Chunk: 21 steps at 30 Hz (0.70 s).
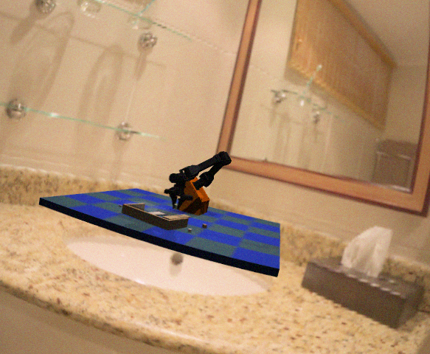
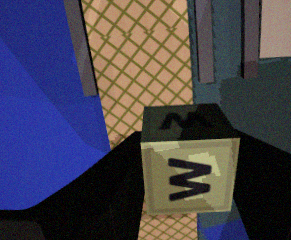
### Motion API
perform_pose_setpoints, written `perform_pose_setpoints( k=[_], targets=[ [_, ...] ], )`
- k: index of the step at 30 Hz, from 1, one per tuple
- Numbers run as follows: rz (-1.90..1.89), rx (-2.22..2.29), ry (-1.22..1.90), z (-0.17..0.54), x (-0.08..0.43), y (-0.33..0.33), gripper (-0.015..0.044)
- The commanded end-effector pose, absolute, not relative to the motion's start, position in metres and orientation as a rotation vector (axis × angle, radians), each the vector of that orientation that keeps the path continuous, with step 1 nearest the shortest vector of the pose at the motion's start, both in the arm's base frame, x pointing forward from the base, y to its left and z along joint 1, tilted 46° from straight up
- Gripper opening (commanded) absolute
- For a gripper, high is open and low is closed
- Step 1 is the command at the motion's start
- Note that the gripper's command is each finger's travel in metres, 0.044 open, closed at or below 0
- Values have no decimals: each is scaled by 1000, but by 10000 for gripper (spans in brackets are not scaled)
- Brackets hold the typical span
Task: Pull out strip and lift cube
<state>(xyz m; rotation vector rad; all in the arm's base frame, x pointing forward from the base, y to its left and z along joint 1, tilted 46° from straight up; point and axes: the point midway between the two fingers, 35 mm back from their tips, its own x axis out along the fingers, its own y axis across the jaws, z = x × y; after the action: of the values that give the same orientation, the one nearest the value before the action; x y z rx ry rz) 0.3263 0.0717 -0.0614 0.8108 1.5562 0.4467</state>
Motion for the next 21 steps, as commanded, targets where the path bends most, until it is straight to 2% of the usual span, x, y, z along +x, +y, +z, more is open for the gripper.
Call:
perform_pose_setpoints(
  k=[1,21],
  targets=[
    [446,809,1561,-63,309,72,0],
    [444,807,1561,-38,304,46,0]
  ],
)
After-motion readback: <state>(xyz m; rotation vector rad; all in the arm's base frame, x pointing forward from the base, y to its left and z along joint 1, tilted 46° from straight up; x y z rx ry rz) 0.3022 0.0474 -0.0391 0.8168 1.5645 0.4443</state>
